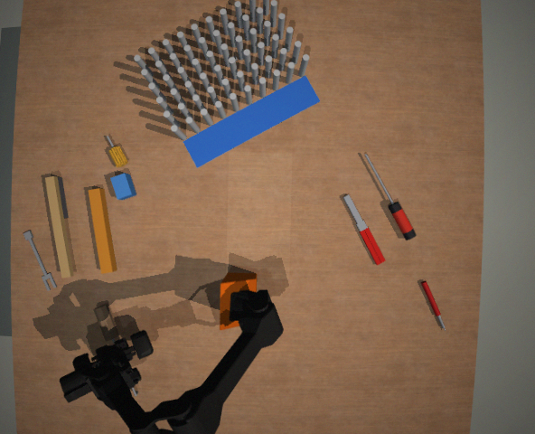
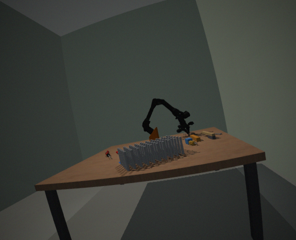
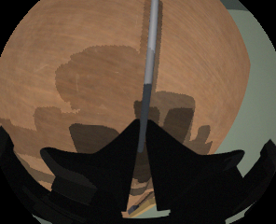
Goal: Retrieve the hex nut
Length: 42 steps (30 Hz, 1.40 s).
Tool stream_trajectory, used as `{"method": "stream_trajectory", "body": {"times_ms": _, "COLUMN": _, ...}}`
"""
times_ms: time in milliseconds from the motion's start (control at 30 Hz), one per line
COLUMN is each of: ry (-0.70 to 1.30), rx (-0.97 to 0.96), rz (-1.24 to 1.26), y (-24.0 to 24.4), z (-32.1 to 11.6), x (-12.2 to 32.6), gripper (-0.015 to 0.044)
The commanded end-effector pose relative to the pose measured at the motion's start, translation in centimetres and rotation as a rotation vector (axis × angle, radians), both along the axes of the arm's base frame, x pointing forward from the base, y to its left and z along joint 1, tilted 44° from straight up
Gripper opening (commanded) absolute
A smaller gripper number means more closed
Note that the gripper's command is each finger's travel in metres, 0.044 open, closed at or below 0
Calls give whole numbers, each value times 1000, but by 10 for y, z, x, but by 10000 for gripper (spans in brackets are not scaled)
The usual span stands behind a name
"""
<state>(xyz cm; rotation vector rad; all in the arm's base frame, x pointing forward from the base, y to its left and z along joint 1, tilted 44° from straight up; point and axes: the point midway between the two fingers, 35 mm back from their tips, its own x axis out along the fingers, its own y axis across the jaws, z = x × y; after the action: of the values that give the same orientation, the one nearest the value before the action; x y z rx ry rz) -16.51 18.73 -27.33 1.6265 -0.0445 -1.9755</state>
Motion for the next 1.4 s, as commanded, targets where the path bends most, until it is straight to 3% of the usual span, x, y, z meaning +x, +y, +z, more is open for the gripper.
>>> {"method": "stream_trajectory", "body": {"times_ms": 0, "ry": -2, "rx": -3, "rz": 0, "y": -7, "z": -1, "x": 3, "gripper": 0}}
{"method": "stream_trajectory", "body": {"times_ms": 1367, "ry": 63, "rx": 109, "rz": -5, "y": -7, "z": -1, "x": 3, "gripper": 0}}
